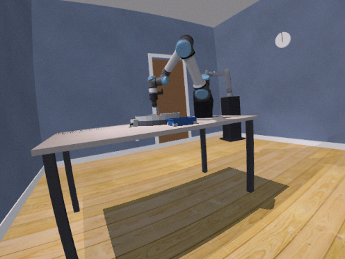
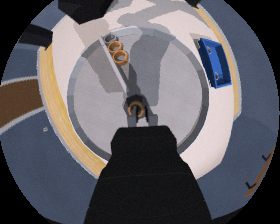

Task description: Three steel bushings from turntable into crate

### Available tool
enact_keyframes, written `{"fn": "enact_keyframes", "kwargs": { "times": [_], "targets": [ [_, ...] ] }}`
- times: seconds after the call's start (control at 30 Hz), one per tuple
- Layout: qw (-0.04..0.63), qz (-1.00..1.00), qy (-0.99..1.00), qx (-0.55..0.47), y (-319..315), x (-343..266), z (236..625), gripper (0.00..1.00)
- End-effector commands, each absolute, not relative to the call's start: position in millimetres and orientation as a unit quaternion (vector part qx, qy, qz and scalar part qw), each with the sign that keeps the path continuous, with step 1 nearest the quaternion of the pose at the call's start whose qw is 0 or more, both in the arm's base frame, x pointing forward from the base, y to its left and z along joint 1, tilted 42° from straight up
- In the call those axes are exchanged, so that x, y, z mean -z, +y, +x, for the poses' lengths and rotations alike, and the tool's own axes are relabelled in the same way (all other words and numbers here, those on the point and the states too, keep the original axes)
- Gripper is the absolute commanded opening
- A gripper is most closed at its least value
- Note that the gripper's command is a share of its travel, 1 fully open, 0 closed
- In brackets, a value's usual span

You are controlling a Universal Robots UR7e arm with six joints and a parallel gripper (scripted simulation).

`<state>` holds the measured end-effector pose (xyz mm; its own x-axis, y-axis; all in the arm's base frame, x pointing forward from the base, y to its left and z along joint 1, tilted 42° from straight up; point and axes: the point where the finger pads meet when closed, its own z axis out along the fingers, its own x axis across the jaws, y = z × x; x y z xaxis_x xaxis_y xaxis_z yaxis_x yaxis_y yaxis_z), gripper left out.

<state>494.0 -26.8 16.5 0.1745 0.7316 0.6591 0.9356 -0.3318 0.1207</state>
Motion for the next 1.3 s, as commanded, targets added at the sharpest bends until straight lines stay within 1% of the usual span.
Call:
{"fn": "enact_keyframes", "kwargs": {
  "times": [0.0,0.53,0.7,1.27],
  "targets": [
    [0.158,-0.750,-0.556,0.322,-28,-18,494,0.42],
    [0.158,-0.750,-0.556,0.322,-31,-21,493,0.42],
    [0.158,-0.750,-0.556,0.322,-56,-52,479,0.42],
    [0.158,-0.750,-0.556,0.322,-56,-52,480,0.42]
  ]
}}
